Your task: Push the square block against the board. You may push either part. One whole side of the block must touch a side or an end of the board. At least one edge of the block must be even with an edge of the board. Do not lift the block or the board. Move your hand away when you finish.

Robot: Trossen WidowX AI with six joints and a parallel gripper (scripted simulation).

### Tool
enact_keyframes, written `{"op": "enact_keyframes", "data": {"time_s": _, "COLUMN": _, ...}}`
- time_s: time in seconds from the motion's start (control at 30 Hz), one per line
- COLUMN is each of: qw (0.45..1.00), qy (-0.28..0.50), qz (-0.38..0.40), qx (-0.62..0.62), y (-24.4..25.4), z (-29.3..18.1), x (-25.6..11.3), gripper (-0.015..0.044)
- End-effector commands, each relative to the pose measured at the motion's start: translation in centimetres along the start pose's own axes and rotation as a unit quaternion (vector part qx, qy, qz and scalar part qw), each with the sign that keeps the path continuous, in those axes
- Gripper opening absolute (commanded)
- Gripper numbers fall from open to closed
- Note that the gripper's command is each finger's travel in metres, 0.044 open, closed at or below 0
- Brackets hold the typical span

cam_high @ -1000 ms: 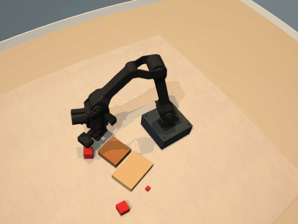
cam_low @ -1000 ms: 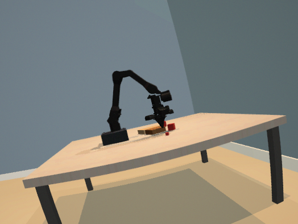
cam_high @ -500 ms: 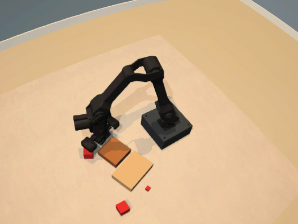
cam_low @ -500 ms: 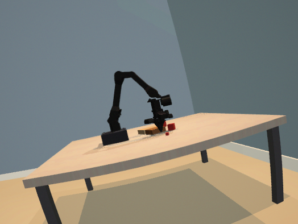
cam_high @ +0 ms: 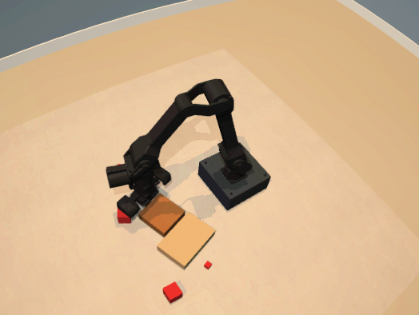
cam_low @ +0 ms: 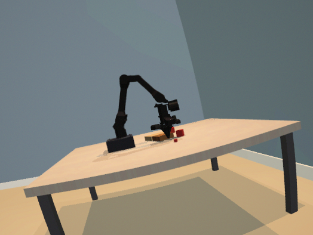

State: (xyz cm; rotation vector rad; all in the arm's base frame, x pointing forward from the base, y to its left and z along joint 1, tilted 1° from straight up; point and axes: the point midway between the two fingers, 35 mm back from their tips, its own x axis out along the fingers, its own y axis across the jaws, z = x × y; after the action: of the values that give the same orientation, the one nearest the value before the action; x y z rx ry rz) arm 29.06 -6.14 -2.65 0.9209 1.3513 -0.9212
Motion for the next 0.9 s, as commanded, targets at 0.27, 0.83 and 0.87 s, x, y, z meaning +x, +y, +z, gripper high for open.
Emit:
{"op": "enact_keyframes", "data": {"time_s": 0.27, "qw": 1.0, "qy": 0.004, "qz": -0.001, "qx": 0.0, "y": -0.1, "z": -1.5, "x": 0.0, "gripper": 0.0}}
{"op": "enact_keyframes", "data": {"time_s": 0.83, "qw": 1.0, "qy": 0.003, "qz": -0.001, "qx": 0.0, "y": 0.1, "z": 0.5, "x": 0.0, "gripper": 0.0}}
{"op": "enact_keyframes", "data": {"time_s": 0.87, "qw": 1.0, "qy": 0.003, "qz": -0.001, "qx": 0.0, "y": 0.1, "z": 0.7, "x": 0.0, "gripper": 0.0}}
